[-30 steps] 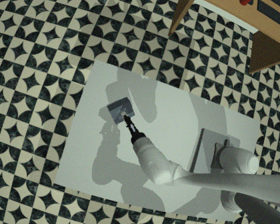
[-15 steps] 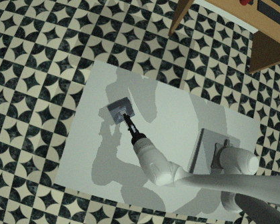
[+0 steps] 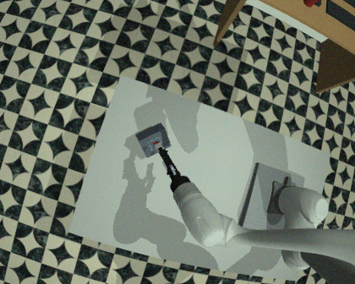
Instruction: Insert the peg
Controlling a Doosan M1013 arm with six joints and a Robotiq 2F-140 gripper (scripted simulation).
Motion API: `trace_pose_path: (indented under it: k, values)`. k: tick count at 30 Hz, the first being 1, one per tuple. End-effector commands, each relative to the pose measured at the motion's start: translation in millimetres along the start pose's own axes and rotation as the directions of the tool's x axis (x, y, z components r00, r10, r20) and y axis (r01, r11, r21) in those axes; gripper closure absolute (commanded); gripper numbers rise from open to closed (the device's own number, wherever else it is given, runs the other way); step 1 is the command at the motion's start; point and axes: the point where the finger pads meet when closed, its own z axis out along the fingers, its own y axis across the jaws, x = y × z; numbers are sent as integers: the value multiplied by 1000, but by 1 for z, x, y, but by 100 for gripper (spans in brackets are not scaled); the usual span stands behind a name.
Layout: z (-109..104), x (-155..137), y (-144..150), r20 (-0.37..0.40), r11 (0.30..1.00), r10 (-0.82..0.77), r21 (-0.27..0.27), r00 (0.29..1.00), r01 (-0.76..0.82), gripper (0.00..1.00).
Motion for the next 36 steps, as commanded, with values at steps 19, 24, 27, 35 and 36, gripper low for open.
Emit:
trace_pose_path:
  k: [19,24,27,35,36]
  values:
    - [-54,-1,-1,-1,1000,-1,4,1000,1,0]
    - [-54,-1,-1,-1,1000,-1,4,1000,1,0]
    - [-54,-1,-1,-1,1000,-1,4,1000,1,0]
    - [-54,-1,-1,-1,1000,-1,4,1000,1,0]
    - [-54,-1,-1,-1,1000,-1,4,1000,1,0]
